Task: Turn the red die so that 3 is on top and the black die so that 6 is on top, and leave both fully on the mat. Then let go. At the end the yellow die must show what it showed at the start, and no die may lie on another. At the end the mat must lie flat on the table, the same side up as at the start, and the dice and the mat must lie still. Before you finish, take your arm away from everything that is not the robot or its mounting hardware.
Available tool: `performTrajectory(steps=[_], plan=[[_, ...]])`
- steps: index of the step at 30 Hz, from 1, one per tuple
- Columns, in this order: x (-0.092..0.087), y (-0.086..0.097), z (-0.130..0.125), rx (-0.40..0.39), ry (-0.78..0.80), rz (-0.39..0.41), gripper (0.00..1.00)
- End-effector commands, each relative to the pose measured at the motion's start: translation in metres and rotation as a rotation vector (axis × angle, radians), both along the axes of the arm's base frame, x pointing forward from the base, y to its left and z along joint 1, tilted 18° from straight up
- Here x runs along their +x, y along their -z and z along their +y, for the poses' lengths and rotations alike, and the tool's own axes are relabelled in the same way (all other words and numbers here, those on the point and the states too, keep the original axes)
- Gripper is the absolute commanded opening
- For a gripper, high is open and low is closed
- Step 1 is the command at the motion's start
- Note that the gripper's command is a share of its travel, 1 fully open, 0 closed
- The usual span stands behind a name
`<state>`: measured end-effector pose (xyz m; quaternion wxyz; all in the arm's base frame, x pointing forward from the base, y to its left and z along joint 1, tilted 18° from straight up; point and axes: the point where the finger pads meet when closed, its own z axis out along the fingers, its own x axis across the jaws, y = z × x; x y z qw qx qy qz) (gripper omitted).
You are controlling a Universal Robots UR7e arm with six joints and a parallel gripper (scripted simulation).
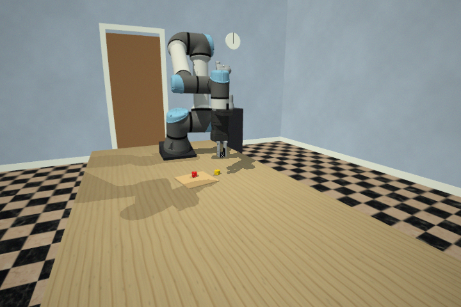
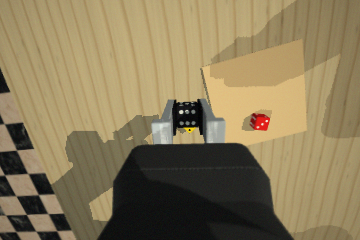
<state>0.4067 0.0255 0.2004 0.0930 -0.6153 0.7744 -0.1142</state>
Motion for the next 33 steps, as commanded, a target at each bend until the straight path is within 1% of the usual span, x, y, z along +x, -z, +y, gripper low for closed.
performTrajectory(steps=[1,6,10,18,33], plan=[[-0.002,-0.005,-0.044,-0.001,-0.015,-0.003,0.40],[-0.008,-0.008,-0.079,-0.002,-0.019,-0.008,0.40],[-0.012,-0.010,-0.098,-0.004,-0.020,-0.012,0.40],[-0.015,-0.011,-0.108,-0.006,-0.021,-0.015,0.40],[-0.015,-0.011,-0.108,-0.006,-0.021,-0.015,0.40]])
